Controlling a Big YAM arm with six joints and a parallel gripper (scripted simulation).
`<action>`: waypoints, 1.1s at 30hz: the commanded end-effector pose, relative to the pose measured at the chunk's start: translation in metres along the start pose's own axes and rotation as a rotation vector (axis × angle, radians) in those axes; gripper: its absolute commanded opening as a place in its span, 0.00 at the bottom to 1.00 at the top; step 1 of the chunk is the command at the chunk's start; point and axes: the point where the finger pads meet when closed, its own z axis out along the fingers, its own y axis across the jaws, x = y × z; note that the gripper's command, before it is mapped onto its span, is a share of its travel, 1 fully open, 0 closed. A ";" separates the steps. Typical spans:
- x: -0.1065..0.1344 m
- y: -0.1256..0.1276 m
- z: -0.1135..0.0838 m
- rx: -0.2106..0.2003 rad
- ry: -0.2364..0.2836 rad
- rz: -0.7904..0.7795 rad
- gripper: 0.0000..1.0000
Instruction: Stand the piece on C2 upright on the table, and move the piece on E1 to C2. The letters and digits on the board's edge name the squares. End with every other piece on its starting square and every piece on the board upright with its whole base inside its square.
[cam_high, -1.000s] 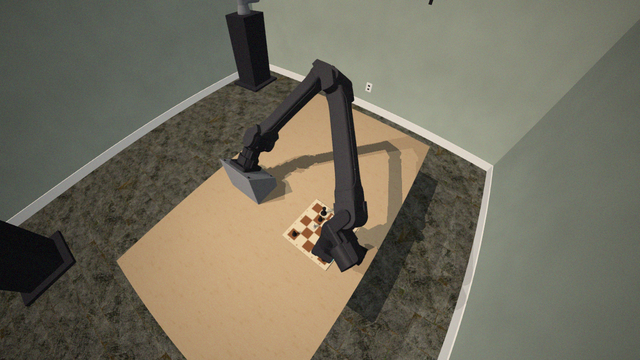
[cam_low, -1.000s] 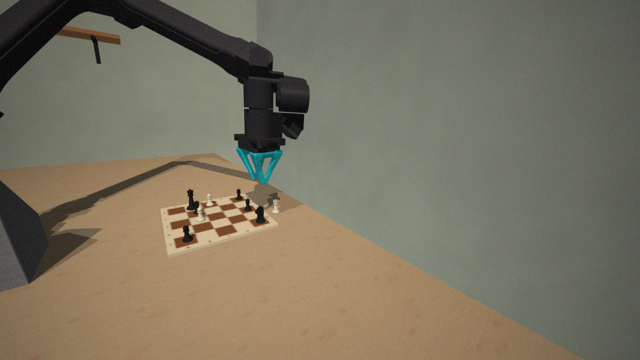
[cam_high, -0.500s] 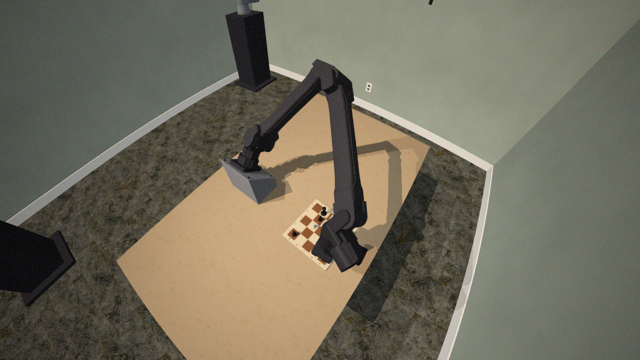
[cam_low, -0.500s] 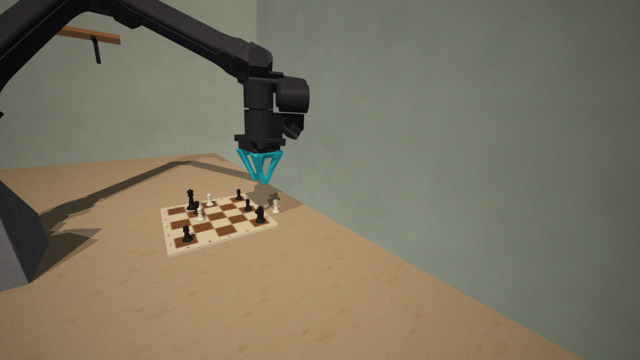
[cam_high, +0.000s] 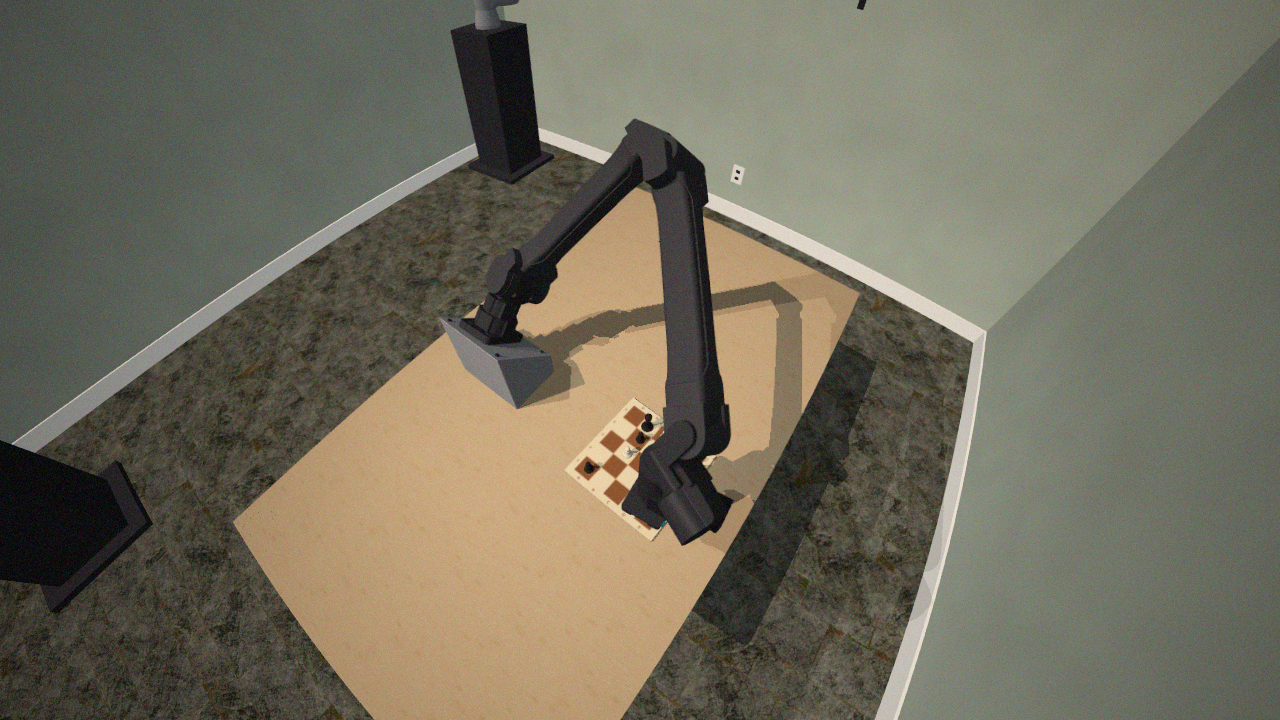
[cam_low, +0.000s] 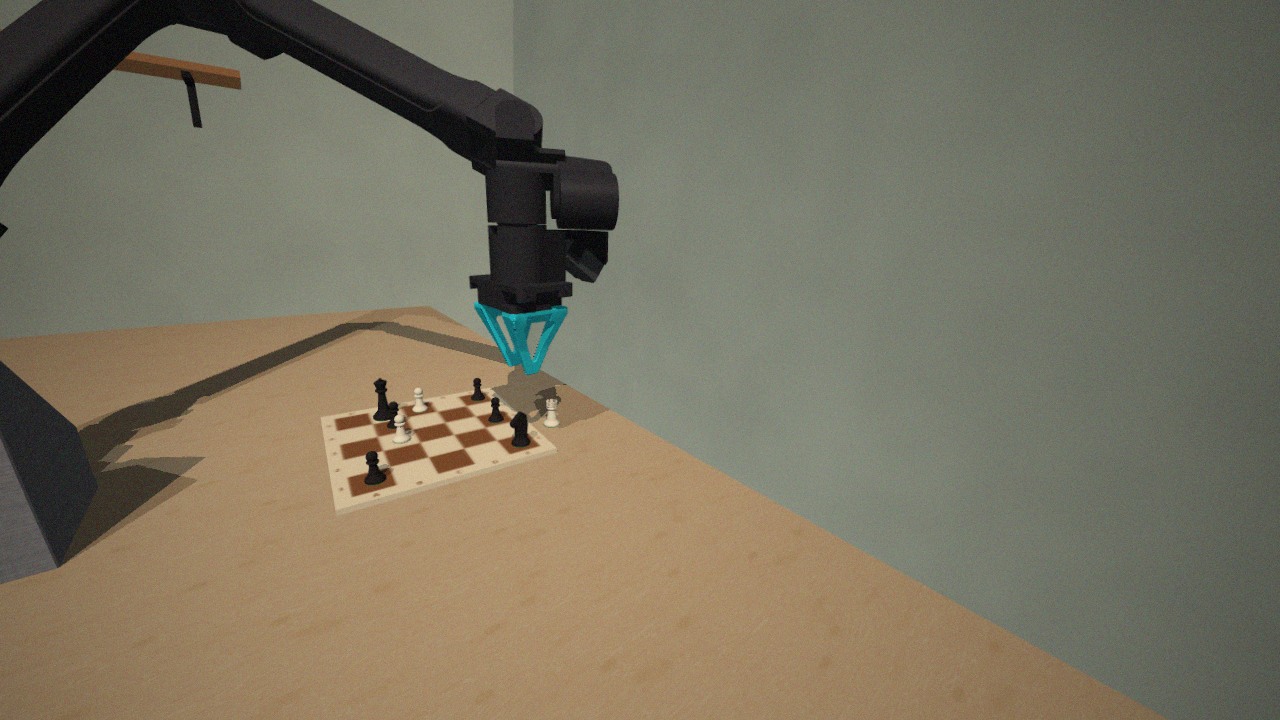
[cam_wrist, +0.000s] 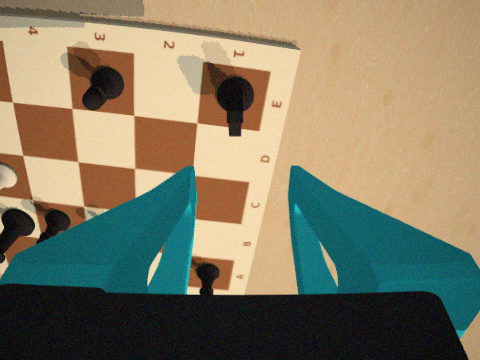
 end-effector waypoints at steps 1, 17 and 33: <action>0.000 0.004 0.021 -0.009 0.025 0.003 0.36; 0.002 0.004 0.042 -0.009 0.026 0.003 0.36; -0.001 0.004 0.048 -0.008 0.023 0.001 0.36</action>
